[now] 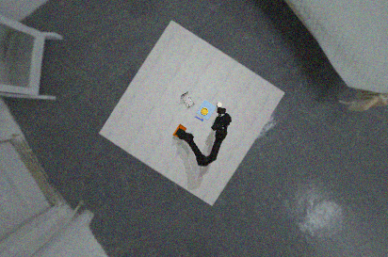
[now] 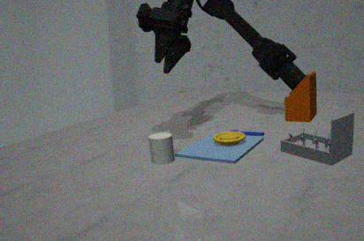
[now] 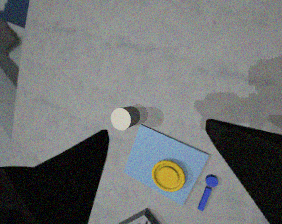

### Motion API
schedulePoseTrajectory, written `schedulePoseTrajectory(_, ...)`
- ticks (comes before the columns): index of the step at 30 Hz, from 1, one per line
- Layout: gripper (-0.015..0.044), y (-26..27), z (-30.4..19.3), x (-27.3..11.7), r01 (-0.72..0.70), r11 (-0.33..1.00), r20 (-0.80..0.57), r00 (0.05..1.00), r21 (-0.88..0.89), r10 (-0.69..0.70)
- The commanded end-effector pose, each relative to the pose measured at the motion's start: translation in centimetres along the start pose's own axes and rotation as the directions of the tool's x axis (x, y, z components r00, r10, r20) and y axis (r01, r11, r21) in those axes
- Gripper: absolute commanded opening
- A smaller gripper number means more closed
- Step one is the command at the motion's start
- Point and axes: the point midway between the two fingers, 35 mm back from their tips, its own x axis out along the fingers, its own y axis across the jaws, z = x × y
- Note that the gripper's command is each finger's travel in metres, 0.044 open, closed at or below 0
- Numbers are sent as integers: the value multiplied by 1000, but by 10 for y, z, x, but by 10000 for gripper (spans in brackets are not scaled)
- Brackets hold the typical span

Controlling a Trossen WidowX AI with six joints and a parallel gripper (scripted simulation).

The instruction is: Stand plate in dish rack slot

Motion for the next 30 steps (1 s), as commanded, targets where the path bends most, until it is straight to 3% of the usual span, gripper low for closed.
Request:
schedulePoseTrajectory(1,400,2,-15,9,20,993,-36,999,-113,-25)
schedulePoseTrajectory(14,400,7,-68,37,44,862,-146,980,-506,-135)
schedulePoseTrajectory(30,400,-1,-133,62,-56,519,-243,922,-853,-300)
